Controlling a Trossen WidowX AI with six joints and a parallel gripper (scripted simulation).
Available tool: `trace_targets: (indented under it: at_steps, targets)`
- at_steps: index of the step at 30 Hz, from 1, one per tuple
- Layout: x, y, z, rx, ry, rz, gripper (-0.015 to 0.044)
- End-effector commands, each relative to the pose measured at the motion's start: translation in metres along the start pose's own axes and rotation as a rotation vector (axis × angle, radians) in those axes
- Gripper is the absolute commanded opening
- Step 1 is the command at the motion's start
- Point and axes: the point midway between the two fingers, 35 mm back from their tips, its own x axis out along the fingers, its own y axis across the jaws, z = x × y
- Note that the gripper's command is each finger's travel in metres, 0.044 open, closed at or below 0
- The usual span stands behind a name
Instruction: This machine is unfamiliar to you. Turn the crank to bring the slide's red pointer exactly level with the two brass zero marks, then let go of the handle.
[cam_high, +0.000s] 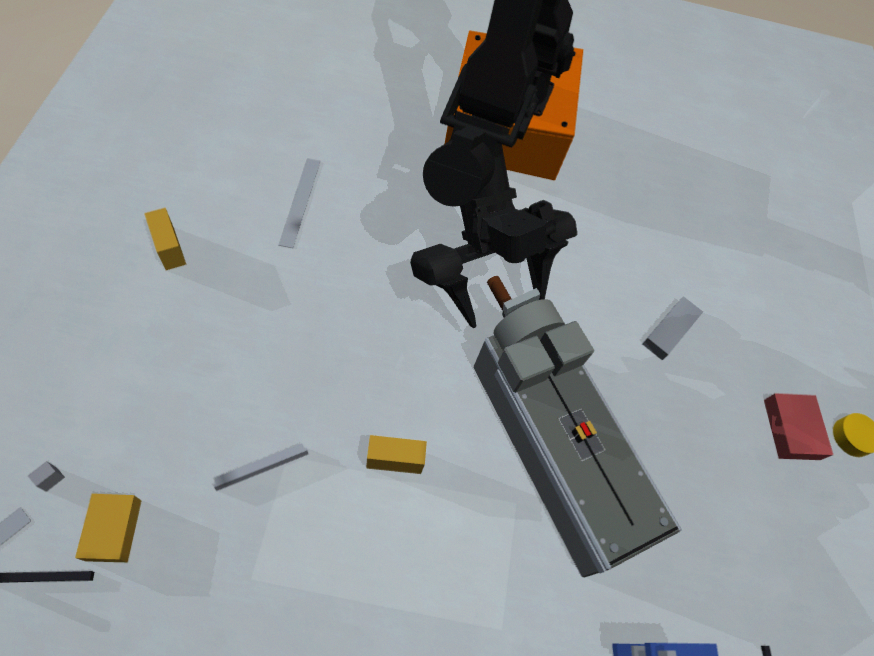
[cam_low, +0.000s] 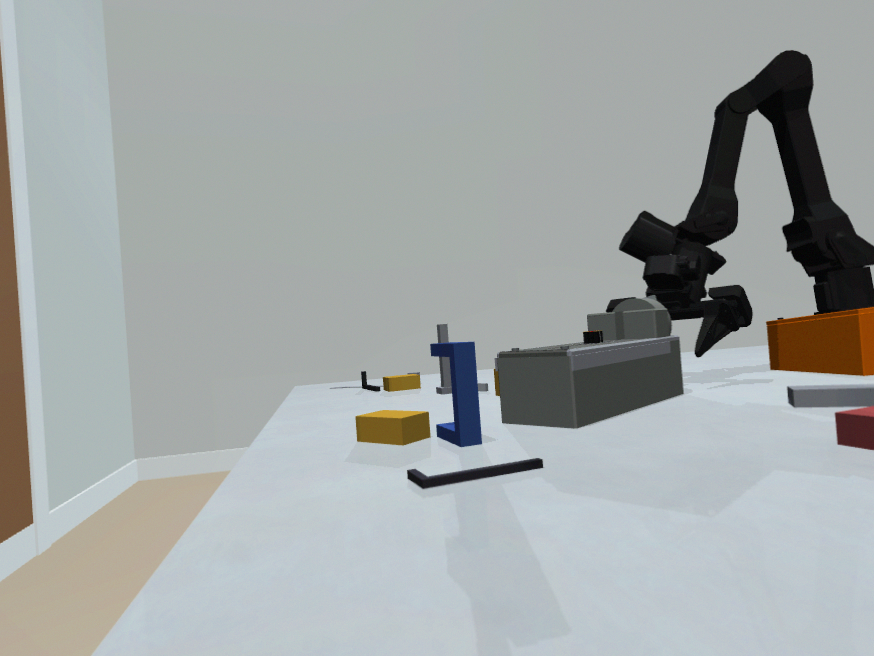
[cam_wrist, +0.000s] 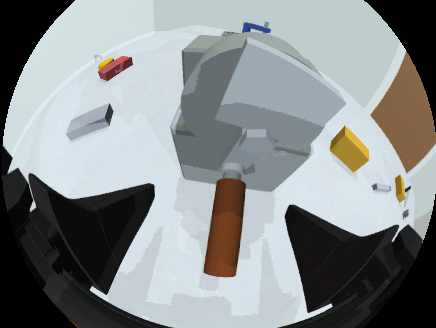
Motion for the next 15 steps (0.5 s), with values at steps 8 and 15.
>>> trace_targets:
  at_steps: [8, 15]
  targets:
    - [-0.024, -0.002, 0.026, -0.004, -0.009, -0.01, 0.044]
    - [-0.038, -0.004, 0.044, -0.005, -0.009, -0.009, 0.044]
